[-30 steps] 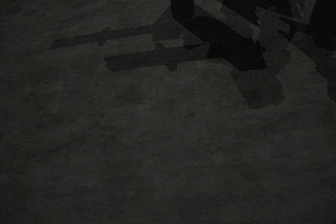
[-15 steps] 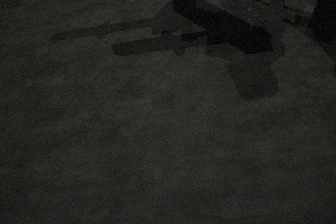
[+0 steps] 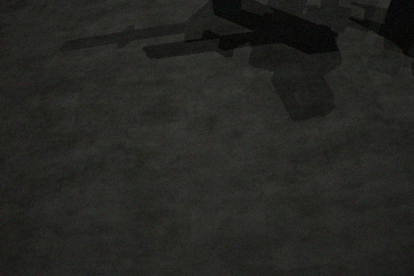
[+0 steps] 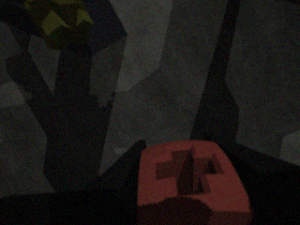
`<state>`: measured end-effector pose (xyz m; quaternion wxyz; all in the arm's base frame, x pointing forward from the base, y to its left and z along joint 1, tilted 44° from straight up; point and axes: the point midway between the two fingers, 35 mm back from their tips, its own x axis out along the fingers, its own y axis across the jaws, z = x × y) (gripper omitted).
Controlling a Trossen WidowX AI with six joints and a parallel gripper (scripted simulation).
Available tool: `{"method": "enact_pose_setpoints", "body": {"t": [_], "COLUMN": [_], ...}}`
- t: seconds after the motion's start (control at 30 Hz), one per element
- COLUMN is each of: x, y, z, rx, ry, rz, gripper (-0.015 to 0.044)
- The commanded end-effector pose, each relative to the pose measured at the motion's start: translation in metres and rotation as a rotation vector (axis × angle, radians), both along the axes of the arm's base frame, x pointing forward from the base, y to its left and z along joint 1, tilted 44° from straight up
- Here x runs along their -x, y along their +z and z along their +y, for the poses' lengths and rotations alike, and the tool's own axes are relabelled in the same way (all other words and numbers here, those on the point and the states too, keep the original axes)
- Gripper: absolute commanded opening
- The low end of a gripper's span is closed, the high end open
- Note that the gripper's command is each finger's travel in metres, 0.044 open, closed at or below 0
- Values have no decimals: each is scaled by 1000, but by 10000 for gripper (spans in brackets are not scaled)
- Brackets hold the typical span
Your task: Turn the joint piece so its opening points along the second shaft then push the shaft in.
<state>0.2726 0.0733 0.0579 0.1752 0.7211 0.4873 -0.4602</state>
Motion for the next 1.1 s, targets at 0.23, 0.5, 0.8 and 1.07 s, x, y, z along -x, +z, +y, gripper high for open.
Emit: {"method": "enact_pose_setpoints", "body": {"t": [0.23,0.5,0.8,1.07], "x": [0,-3,-10,-15], "y": [0,-2,-7,-9], "z": [0,0,0,1], "rx": [0,-32,-98,-158], "ry": [0,35,114,185], "rz": [0,-63,-189,-288], "gripper": [0,0,0,0]}}
